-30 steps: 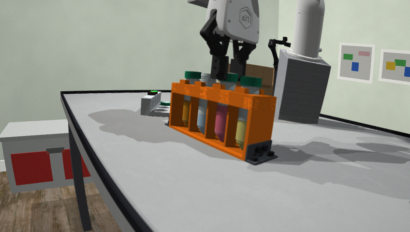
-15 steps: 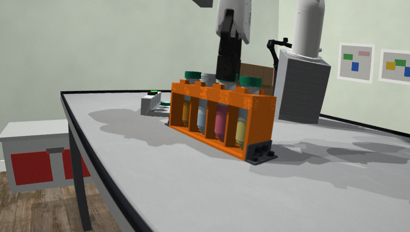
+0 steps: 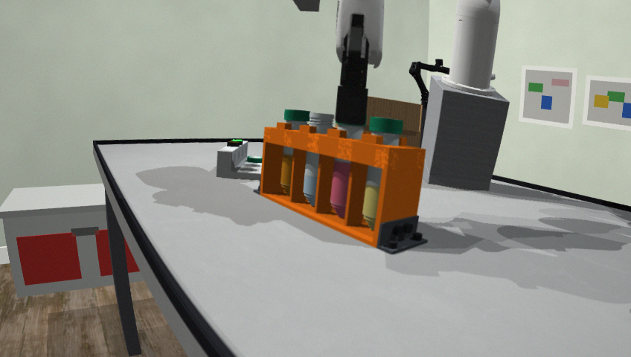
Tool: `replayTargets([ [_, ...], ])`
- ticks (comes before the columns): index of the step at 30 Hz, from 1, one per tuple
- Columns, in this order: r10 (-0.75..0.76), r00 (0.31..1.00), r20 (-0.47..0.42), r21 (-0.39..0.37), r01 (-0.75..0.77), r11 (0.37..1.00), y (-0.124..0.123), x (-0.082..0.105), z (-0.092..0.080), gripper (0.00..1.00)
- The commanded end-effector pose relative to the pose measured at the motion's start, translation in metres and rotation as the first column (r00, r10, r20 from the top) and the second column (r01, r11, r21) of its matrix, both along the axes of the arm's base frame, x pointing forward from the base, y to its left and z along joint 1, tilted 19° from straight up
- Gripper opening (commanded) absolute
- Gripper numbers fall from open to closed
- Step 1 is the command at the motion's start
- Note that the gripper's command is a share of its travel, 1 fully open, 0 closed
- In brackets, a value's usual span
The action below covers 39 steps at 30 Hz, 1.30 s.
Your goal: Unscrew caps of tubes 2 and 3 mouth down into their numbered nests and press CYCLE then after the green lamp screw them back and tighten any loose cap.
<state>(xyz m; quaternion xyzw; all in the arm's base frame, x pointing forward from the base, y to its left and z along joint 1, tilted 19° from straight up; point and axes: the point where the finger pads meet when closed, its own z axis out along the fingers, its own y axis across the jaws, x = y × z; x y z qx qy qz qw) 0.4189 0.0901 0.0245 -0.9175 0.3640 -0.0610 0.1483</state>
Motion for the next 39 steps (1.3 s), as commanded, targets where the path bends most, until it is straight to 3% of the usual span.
replayTargets([
  [1,0.001,1.000,0.003,0.002,-0.001,1.000,-0.0003,0.0010,0.0008,0.00],
  [6,0.001,1.000,0.003,0.002,-0.001,1.000,-0.0003,0.0010,0.0008,0.00],
  [13,-0.321,0.943,-0.088,0.065,0.327,0.943,-0.0003,0.0010,0.0008,0.00],
  [17,-0.407,0.906,-0.118,0.077,0.417,0.906,-0.0002,0.0011,0.0007,0.00],
  [24,-0.660,0.718,-0.223,0.096,0.690,0.718,-0.0002,0.0011,0.0005,0.00],
  [30,-0.803,0.510,-0.308,0.086,0.856,0.510,-0.0001,0.0012,0.0003,0.00],
  [32,-0.803,0.510,-0.308,0.086,0.856,0.510,-0.0001,0.0012,0.0003,0.00],
  [39,-0.895,0.186,-0.406,0.037,0.982,0.188,-0.0001,0.0012,0.0001,0.00],
])
